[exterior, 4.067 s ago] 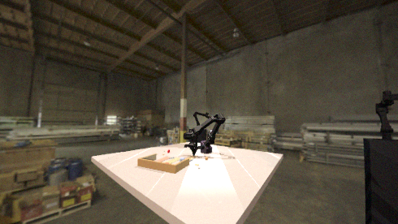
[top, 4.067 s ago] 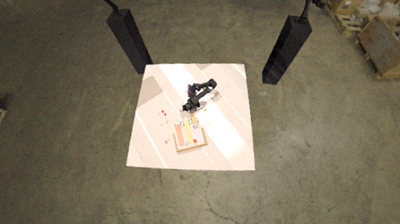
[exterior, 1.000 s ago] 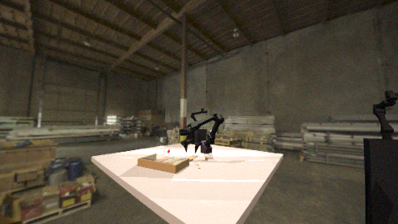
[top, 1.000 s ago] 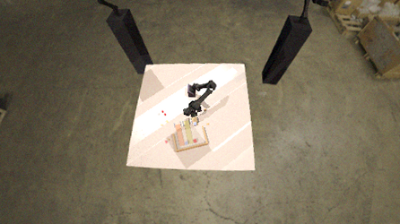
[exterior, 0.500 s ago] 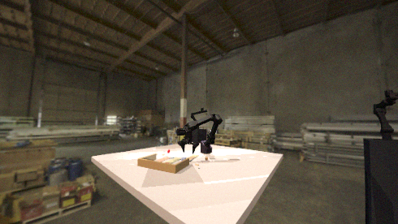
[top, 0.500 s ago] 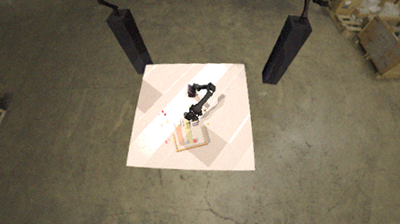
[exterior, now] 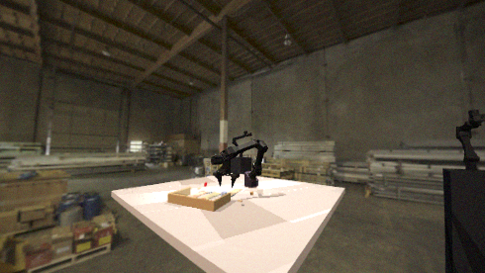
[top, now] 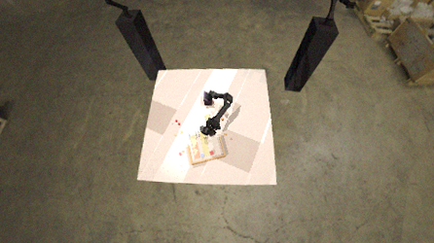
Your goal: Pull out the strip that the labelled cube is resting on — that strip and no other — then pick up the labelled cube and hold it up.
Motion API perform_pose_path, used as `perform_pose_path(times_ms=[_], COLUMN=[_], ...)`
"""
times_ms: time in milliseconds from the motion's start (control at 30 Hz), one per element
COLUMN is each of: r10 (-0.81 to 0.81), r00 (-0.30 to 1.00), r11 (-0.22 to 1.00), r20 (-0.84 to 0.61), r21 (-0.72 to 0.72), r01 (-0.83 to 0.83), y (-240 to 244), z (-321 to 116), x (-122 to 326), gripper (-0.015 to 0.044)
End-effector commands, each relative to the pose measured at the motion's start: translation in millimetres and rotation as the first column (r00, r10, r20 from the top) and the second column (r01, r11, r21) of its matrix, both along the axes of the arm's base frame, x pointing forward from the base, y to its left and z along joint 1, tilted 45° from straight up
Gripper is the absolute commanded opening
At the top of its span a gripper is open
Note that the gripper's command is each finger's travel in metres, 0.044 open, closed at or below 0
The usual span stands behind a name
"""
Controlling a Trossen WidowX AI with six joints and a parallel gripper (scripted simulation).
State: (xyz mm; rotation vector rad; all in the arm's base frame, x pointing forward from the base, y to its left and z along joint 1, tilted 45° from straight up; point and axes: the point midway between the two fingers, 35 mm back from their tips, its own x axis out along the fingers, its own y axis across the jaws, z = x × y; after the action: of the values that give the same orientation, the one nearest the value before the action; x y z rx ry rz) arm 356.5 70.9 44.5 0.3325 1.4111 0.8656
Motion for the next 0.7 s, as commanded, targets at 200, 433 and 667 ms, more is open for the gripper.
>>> perform_pose_path(times_ms=[200,433,667], r10=[-0.004,-0.004,-0.004], r00=[1.000,1.000,1.000], r11=[1.000,1.000,1.000], r20=[0.005,0.005,0.006], r21=[0.003,0.003,0.003], r01=[0.004,0.004,0.004], y=[4,12,20], z=[8,0,-8], x=[23,23,22], gripper=[0.0387,0.0250,0.0250])
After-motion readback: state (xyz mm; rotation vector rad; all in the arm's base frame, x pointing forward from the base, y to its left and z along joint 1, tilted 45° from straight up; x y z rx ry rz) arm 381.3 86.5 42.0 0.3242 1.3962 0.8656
